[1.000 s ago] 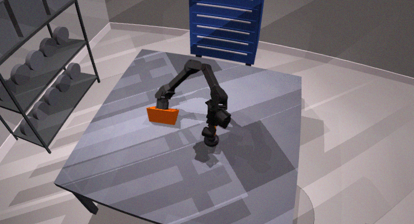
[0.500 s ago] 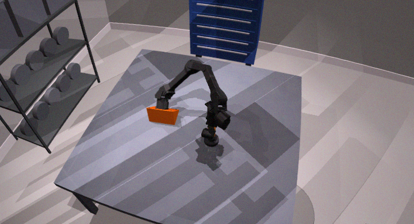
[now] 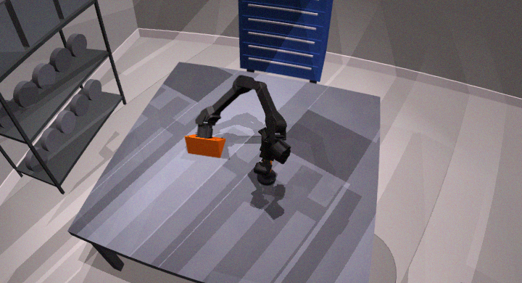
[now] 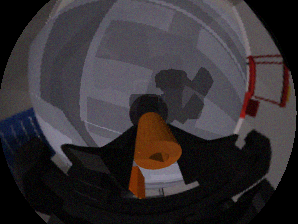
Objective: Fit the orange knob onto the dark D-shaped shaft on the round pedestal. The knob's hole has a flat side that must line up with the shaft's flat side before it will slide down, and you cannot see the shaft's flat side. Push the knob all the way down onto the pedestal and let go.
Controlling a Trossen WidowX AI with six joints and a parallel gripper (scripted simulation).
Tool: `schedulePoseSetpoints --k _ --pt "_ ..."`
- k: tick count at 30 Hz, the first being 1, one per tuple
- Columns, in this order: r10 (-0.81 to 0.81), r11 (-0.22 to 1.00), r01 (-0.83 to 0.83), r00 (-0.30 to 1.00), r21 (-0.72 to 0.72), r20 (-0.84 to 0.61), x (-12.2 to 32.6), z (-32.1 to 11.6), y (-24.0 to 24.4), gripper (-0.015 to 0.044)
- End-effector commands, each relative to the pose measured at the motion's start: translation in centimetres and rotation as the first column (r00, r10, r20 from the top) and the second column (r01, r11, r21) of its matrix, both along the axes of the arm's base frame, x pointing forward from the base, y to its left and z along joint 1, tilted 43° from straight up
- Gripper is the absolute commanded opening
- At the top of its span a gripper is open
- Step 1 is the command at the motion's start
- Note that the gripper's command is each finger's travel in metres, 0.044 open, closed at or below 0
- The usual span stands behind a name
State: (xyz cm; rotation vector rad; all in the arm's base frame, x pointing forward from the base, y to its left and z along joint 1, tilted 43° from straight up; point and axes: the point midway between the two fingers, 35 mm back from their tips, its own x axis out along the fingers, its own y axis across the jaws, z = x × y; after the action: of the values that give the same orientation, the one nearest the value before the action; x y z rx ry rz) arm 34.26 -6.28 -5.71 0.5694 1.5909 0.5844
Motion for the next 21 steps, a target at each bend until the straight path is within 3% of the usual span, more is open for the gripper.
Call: schedulePoseSetpoints --k 1,14,21 --pt "-0.003 1.000 0.003 1.000 0.005 0.001 0.04 -0.05 0.02 0.0000" --pt "0.004 1.000 -0.005 1.000 0.005 0.008 0.19 0.27 -0.38 0.0000" --pt "0.150 0.988 -0.153 0.979 0.013 0.141 0.43 0.31 -0.41 0.0000"
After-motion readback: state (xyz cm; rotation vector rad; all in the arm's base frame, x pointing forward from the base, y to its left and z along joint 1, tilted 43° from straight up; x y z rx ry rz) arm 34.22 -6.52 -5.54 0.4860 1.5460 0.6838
